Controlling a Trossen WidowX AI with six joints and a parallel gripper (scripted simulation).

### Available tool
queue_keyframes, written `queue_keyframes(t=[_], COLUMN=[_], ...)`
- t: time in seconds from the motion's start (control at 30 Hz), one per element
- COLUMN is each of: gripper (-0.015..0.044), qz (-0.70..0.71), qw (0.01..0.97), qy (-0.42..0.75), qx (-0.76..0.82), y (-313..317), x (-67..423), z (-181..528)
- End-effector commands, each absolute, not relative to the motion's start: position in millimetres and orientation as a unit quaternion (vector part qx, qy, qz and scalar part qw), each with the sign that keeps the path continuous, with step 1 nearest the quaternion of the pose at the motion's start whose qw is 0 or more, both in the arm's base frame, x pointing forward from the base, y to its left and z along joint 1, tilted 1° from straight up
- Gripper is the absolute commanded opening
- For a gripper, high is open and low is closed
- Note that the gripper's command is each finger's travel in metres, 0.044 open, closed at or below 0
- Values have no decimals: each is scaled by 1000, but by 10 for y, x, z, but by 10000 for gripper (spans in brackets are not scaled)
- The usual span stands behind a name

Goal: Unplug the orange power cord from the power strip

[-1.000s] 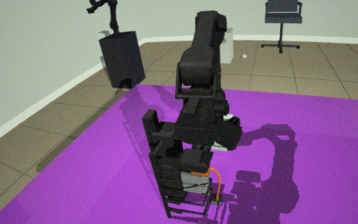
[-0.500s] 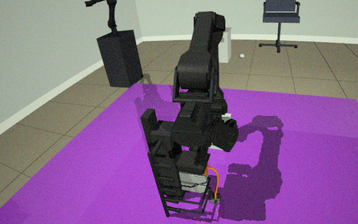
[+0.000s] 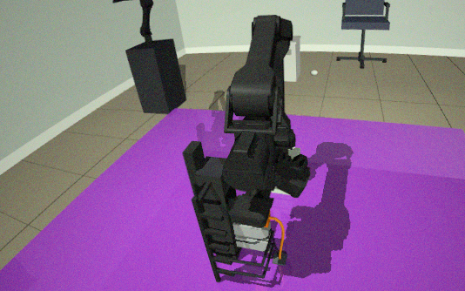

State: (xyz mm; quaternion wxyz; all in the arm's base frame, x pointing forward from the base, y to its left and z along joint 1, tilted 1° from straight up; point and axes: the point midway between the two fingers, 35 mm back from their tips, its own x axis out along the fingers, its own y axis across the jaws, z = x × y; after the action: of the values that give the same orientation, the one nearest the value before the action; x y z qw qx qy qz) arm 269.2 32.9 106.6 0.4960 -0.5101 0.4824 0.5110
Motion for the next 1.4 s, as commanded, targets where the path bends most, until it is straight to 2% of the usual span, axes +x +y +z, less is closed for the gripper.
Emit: queue_keyframes(t=[0.0, 1.2, 1.37], gripper=[0, 0, 131], qz=[510, 513, 513], qw=[497, 498, 497], qy=[482, 480, 480], qx=[-511, -509, -509], y=[344, 906, 736], x=[2701, 2664, 2640], z=[1069, 1127, 1070])
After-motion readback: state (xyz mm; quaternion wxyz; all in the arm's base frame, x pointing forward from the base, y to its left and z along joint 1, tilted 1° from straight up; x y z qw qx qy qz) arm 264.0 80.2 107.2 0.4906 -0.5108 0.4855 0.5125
